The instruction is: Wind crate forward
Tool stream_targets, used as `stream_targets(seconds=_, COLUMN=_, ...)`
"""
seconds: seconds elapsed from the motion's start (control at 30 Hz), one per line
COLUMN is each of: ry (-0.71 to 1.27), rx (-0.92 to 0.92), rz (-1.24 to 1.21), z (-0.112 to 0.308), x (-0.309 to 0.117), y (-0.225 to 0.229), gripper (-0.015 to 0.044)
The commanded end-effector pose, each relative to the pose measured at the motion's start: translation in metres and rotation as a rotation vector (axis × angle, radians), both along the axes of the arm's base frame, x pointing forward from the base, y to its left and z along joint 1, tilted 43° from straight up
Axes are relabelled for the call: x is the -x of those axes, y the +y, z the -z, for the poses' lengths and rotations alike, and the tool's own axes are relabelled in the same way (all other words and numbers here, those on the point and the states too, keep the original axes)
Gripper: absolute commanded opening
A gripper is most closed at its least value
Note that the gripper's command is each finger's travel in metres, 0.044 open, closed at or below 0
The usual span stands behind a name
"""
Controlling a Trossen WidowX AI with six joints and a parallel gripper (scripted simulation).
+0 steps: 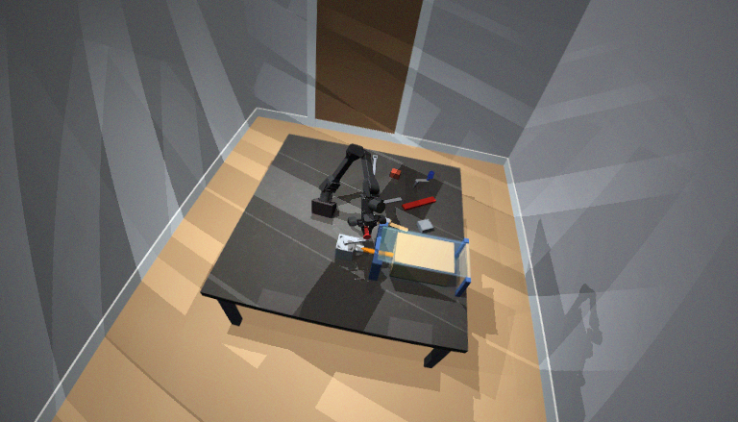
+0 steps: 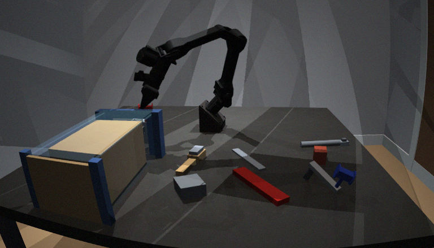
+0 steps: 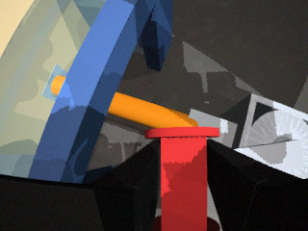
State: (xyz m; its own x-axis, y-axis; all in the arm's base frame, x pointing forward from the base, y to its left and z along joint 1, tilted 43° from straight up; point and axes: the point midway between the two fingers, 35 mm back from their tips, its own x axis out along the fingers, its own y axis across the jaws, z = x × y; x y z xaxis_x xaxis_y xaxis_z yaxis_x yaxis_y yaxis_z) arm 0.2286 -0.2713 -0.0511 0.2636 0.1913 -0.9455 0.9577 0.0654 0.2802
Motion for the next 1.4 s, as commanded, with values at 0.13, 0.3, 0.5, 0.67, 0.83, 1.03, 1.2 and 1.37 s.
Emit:
stream_targets(seconds=0.13, ry=0.011, rx=-0.065, rz=-0.007, z=0.001, x=0.006, y=0.027, gripper=0.0000)
stream_targets(seconds=0.3, ry=0.012, rx=-0.065, rz=-0.007, z=-0.002, x=0.009, y=0.030, gripper=0.0000)
stream_targets(seconds=0.5, ry=0.012, rx=-0.066, rz=-0.007, z=-0.005, x=0.013, y=0.035, gripper=0.0000)
stream_targets(seconds=0.67, ry=0.012, rx=-0.066, rz=-0.007, z=-0.007, x=0.016, y=0.039, gripper=0.0000)
stream_targets(seconds=0.83, ry=0.012, rx=-0.066, rz=-0.007, z=-0.009, x=0.020, y=0.042, gripper=0.0000)
stream_targets(seconds=1.03, ry=0.013, rx=-0.066, rz=-0.007, z=-0.011, x=0.025, y=0.046, gripper=0.0000)
stream_targets(seconds=1.2, ry=0.013, rx=-0.067, rz=-0.007, z=-0.013, x=0.029, y=0.049, gripper=0.0000)
stream_targets(seconds=1.37, ry=0.014, rx=-0.067, rz=-0.007, z=-0.014, x=0.033, y=0.052, gripper=0.0000)
